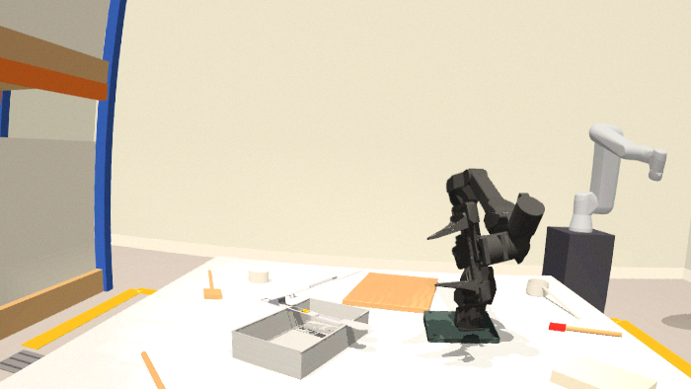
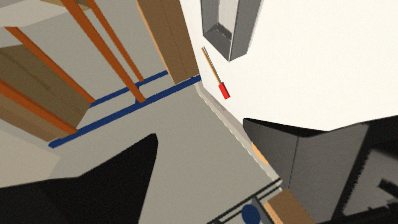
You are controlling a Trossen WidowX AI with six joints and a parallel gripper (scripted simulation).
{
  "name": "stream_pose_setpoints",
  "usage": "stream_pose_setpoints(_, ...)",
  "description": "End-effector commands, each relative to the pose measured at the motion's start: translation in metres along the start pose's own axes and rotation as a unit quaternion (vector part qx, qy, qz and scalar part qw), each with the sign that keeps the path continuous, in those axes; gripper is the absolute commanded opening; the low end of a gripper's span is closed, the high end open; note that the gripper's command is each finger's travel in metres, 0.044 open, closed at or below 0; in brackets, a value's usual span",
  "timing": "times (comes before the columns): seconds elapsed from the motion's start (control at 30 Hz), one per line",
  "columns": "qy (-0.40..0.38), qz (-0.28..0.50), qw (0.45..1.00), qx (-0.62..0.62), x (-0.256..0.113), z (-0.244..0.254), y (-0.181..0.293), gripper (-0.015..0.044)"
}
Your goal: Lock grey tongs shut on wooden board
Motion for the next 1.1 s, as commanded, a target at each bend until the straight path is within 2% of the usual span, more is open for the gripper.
stream_pose_setpoints(0.0, 0.0, 0.0, 1.0, 0.0, 0.0, 0.0, 0.0, 0.0426)
stream_pose_setpoints(0.13, 0.017, -0.015, 0.998, -0.052, 0.012, 0.002, 0.006, 0.0321)
stream_pose_setpoints(0.3, 0.091, -0.064, 0.972, -0.209, 0.057, 0.012, 0.017, 0.019)
stream_pose_setpoints(0.47, 0.206, -0.104, 0.909, -0.348, 0.108, 0.024, 0.01, 0.0059)
stream_pose_setpoints(0.73, 0.372, -0.12, 0.811, -0.435, 0.167, 0.046, -0.031, -0.015)
stream_pose_setpoints(0.9, 0.504, -0.079, 0.737, -0.443, 0.197, 0.067, -0.07, -0.015)
stream_pose_setpoints(1.07, 0.606, -0.002, 0.688, -0.4, 0.215, 0.093, -0.117, -0.015)
Point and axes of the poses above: the point midway between the two fingers, 35 mm back from their tips, its own x axis out along the fingers, its own z axis across the jaws, y = z × x, the point moved 4 cm from there along -x, back along the fingers, and after that the axes turned 8 degrees about x, right-handed, at the moved point
